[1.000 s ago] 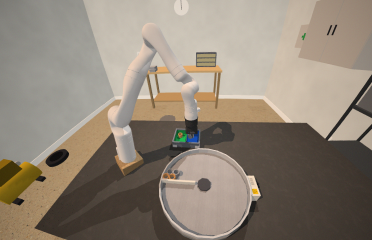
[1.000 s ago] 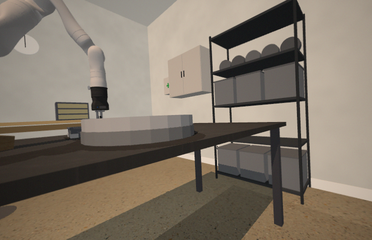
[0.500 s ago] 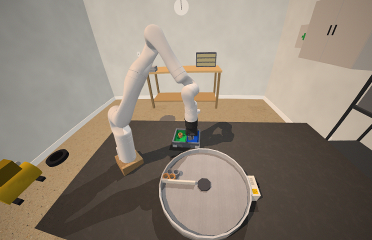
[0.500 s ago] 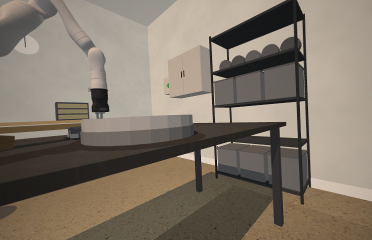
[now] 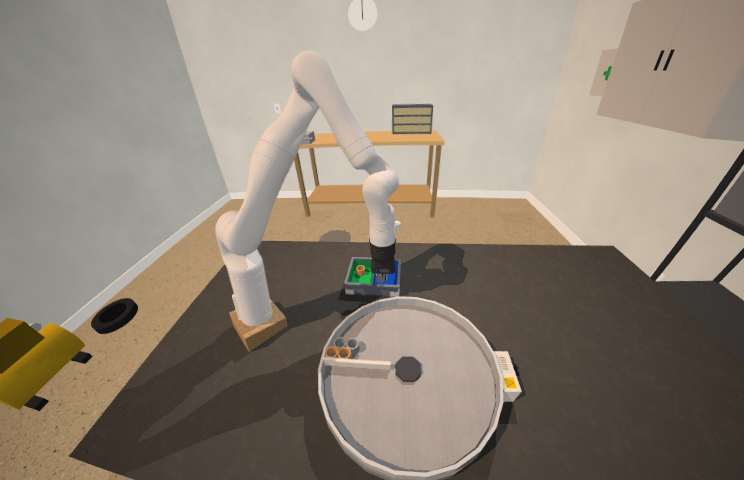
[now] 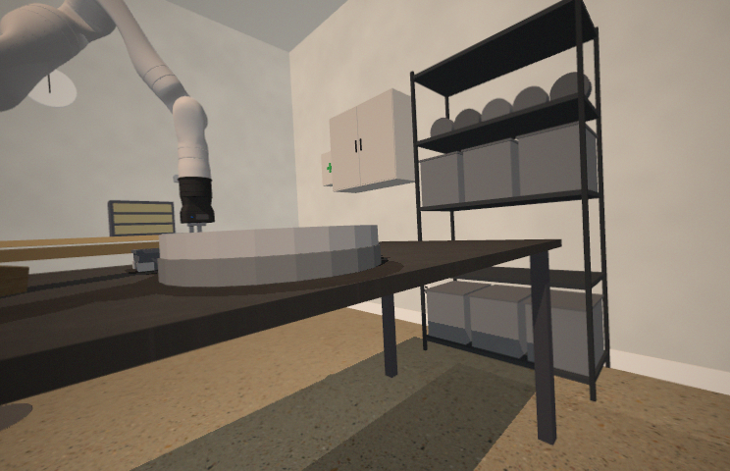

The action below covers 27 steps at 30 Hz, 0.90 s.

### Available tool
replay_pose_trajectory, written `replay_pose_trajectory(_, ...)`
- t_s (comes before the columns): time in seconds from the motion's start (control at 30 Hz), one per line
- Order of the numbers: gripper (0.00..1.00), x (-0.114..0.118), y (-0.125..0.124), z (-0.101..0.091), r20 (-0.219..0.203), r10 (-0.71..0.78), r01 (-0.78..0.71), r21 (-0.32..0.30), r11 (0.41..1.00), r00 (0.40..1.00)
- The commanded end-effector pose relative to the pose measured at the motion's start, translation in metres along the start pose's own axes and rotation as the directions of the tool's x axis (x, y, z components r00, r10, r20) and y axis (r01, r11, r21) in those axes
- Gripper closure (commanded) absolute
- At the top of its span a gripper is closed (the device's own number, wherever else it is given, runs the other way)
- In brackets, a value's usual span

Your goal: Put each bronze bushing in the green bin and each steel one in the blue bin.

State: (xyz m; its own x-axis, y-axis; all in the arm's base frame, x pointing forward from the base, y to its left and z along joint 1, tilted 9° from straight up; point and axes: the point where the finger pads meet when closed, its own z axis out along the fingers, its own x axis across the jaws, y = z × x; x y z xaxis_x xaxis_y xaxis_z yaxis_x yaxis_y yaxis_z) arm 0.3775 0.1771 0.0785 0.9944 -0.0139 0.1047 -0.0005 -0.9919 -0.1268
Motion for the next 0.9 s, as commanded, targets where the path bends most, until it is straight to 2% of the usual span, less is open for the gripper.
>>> replay_pose_trajectory(0.0,1.00,0.000,0.000,0.000,-0.001,0.001,-0.001,0.000,1.000,1.000)
replay_pose_trajectory(0.53,1.00,0.000,0.001,0.012,-0.001,0.001,-0.001,0.000,1.000,1.000)
replay_pose_trajectory(0.87,1.00,0.000,0.001,0.012,-0.001,0.001,-0.001,0.000,1.000,1.000)
